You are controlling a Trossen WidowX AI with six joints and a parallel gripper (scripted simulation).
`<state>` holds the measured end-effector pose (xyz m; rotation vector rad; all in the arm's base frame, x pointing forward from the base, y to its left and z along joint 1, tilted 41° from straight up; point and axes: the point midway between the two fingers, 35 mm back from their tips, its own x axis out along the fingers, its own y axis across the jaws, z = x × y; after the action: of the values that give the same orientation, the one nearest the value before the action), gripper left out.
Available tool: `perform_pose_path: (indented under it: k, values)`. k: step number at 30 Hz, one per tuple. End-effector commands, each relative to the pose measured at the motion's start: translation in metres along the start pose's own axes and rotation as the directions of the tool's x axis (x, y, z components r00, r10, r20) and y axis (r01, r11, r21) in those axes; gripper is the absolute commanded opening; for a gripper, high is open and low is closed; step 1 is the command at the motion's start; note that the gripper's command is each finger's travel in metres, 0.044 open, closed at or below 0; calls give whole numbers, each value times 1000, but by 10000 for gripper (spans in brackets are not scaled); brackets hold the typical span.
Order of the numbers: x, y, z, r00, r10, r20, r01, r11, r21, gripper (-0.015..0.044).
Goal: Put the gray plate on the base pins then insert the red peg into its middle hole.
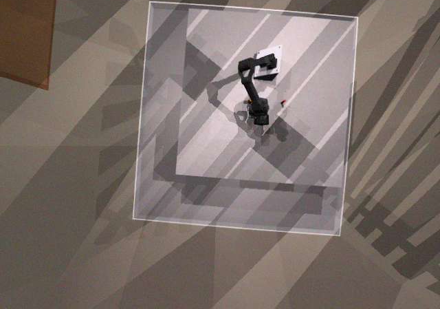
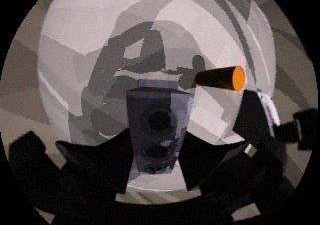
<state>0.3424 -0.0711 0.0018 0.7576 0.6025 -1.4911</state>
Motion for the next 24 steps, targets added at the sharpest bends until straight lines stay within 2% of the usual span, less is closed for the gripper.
perform_pose_path:
  k: [1,24]
  values:
    - [7,-3,0,1000,-12,5,12,1000,-11,0]
    - [27,-1,0,1000,-3,2,3,1000,-2,0]
